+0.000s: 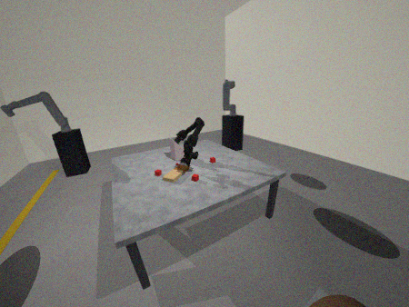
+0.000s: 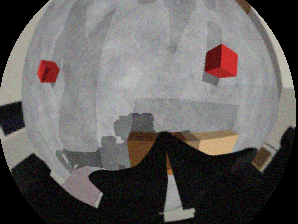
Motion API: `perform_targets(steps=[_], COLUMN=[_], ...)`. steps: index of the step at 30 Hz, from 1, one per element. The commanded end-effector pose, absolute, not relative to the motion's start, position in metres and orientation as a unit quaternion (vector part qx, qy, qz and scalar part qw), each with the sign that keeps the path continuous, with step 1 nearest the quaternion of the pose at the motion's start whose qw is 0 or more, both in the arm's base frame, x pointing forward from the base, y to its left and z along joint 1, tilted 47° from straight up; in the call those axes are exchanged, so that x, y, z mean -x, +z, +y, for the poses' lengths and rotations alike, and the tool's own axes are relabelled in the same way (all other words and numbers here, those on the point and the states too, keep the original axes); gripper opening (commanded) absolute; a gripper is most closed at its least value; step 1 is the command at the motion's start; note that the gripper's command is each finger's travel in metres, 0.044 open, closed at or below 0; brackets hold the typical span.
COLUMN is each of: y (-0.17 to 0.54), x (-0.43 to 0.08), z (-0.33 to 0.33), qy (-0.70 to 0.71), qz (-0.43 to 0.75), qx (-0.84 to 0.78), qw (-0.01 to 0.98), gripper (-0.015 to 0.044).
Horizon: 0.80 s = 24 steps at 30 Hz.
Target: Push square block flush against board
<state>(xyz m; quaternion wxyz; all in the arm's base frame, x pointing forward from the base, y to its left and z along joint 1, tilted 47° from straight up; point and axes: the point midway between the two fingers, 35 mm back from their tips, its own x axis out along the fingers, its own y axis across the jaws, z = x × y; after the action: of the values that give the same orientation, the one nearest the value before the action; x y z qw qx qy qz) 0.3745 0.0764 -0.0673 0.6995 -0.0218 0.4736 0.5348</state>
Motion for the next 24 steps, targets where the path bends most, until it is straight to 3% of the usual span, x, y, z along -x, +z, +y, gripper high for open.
perform_targets(steps=[1, 24], y=[-0.094, -0.110], x=[-0.375, -0.367], z=[0.104, 0.101], qy=[0.556, 0.561], qz=[0.457, 0.451], qx=[0.047, 0.053], qw=[0.693, 0.692], gripper=[0.0000, 0.0000])
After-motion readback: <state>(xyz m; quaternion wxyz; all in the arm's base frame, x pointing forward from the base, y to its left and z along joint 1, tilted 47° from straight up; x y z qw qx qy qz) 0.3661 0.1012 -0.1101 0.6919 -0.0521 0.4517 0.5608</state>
